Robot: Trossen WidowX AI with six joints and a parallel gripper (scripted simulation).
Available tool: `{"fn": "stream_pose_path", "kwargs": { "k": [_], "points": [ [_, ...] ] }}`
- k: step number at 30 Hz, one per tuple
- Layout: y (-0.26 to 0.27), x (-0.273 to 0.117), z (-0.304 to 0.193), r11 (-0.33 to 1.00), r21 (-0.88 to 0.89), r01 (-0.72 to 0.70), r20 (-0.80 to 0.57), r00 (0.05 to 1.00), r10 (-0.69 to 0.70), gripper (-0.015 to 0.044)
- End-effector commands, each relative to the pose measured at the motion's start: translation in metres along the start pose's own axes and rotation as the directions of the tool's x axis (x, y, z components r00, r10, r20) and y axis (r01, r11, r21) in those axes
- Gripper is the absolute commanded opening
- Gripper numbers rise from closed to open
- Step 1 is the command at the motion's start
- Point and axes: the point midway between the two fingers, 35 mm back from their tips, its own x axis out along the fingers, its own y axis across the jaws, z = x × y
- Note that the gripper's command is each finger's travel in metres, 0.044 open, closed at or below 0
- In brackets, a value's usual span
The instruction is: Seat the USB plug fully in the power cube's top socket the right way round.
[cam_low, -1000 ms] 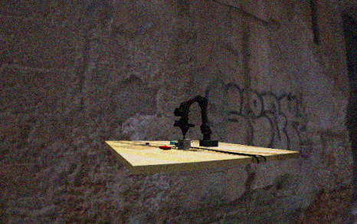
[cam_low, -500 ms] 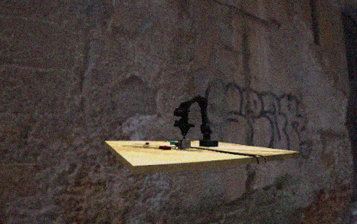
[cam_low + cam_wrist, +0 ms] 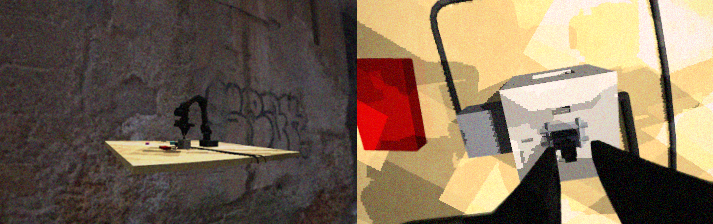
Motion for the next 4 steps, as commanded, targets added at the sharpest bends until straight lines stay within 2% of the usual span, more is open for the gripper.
{"fn": "stream_pose_path", "kwargs": {
  "k": [1, 4],
  "points": [
    [0.0018, -0.0064, -0.0001, 1.0, 0.001, -0.007, -0.001, 1.0, 0.007, 0.0095],
    [0.0018, -0.0094, -0.0001, 1.0, 0.001, -0.007, -0.001, 1.0, 0.007, 0.0095]
  ]
}}
